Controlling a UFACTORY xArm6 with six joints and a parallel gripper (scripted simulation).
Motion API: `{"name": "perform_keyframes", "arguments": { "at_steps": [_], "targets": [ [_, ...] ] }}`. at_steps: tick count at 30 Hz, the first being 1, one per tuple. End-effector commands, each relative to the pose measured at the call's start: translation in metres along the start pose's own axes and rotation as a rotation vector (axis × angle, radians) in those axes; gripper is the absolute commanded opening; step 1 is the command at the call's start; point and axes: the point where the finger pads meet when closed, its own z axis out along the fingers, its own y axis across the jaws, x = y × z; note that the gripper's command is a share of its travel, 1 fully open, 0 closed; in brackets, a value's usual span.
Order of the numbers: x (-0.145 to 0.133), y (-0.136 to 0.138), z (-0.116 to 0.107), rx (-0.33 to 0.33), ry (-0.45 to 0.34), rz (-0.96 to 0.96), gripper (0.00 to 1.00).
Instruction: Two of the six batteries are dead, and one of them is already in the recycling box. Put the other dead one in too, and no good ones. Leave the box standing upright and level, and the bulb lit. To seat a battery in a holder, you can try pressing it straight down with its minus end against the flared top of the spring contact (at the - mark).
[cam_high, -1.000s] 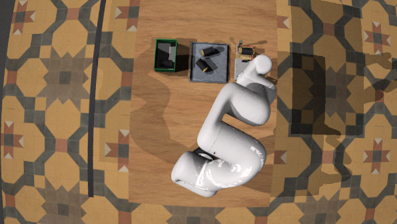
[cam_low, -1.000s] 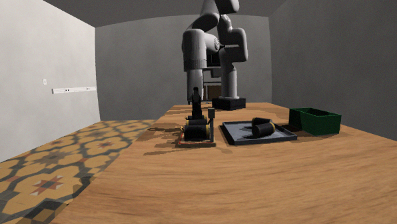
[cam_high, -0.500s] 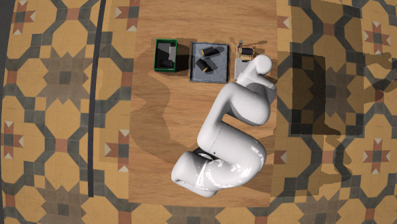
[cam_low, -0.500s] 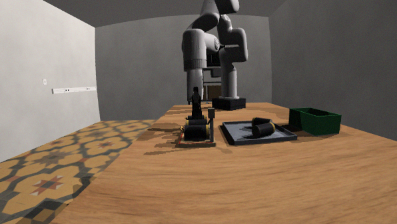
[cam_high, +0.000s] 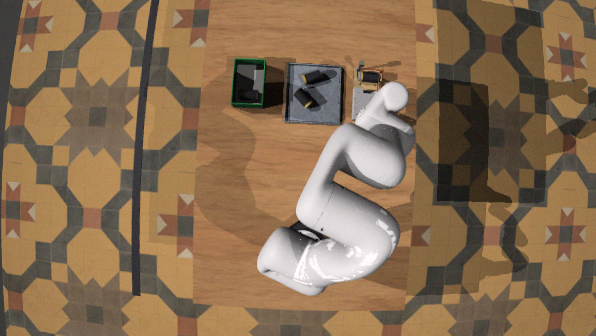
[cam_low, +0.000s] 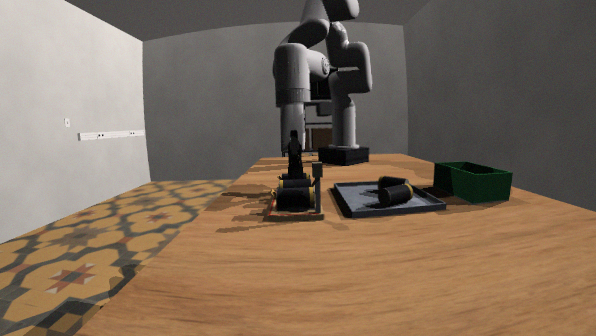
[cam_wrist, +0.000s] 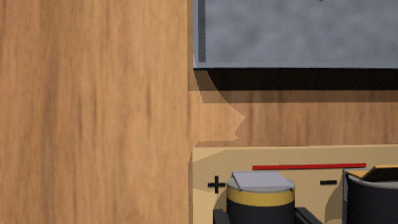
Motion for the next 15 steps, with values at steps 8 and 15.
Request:
{"name": "perform_keyframes", "arguments": {
  "at_steps": [8,15],
  "targets": [
    [-0.001,0.001,-0.002,-0.003,-0.001,0.0,0.28],
    [-0.001,0.001,-0.026,-0.003,-0.001,0.0,0.28]
  ]
}}
